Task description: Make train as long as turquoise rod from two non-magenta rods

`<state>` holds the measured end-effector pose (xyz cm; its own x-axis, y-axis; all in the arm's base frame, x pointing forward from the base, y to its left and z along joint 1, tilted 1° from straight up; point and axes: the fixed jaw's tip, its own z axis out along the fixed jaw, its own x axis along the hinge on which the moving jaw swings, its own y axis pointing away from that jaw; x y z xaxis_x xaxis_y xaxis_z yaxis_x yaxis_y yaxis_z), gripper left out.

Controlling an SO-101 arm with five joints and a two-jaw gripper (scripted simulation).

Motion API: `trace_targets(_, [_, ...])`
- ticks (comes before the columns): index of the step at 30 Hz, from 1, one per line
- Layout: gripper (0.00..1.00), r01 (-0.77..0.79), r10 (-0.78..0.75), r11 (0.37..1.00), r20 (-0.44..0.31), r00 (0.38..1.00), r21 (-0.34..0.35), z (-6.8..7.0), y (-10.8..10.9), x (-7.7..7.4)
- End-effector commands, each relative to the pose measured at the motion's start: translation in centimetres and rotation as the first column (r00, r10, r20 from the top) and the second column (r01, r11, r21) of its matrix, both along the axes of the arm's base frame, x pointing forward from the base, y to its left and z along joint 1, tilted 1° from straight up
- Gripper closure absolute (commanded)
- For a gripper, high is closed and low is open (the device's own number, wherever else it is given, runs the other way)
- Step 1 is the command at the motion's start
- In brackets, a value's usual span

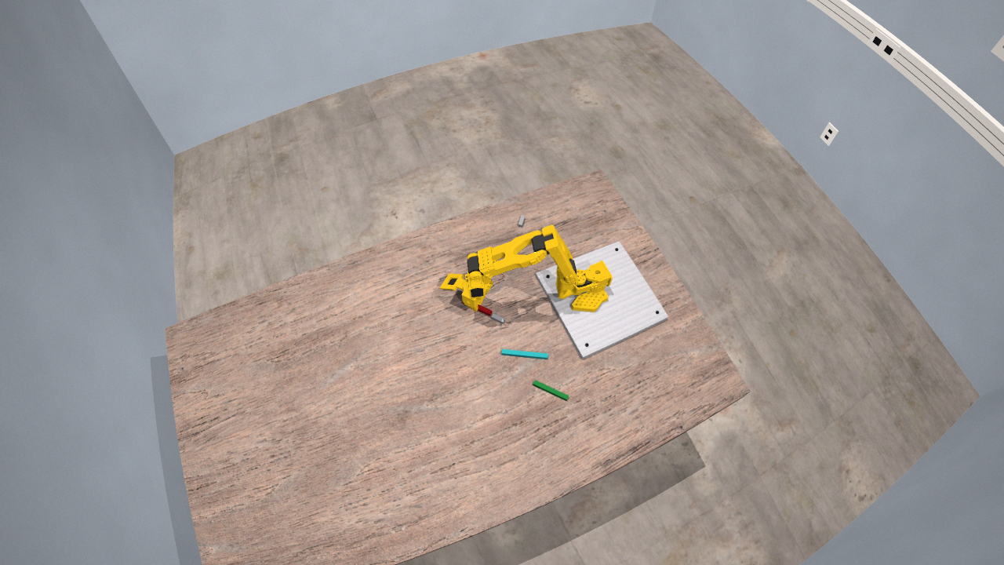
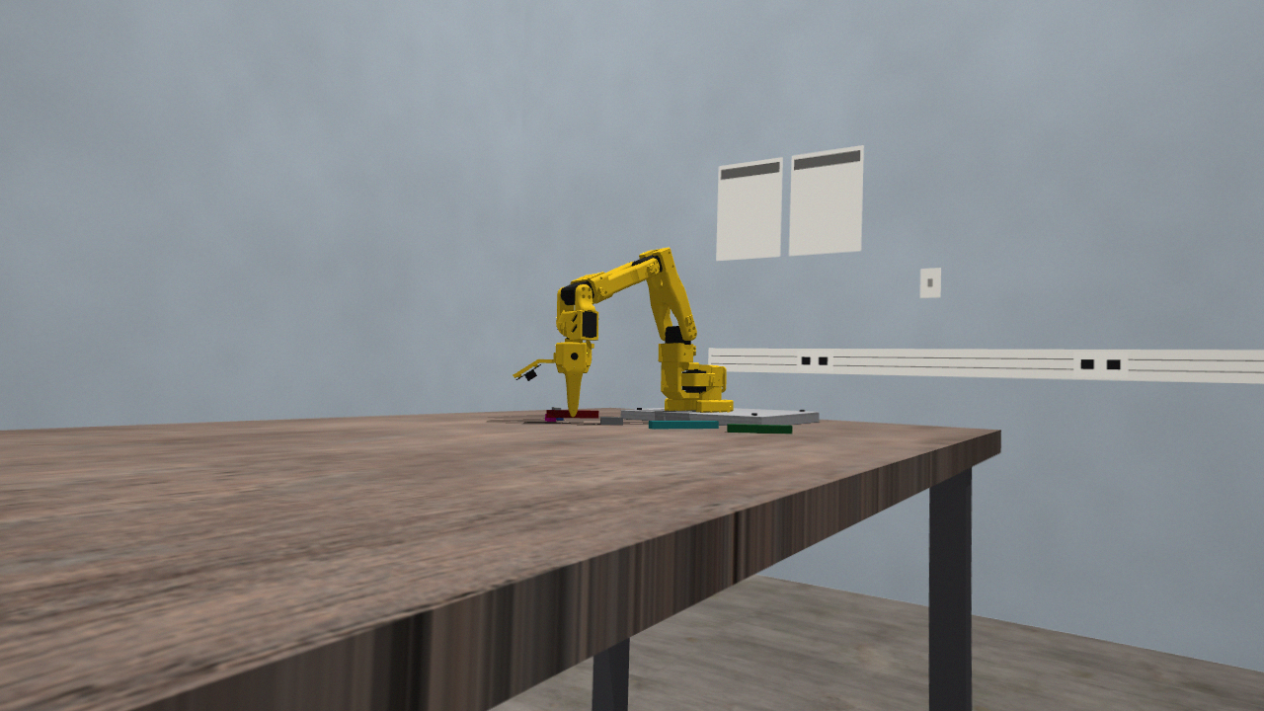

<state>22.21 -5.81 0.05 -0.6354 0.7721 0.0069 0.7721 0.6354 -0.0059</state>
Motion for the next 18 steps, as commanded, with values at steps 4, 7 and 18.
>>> trace_targets(4, [1.0,0.0,0.0,1.0,-0.013,1.0,0.005,-0.3,0.11,-0.12])
trace_targets(7, [1.0,0.0,0.0,1.0,-0.013,1.0,0.005,-0.3,0.11,-0.12])
trace_targets(18, [1.0,0.002,-0.002,1.0,-0.004,1.0,0.002,-0.11,0.01,0.09])
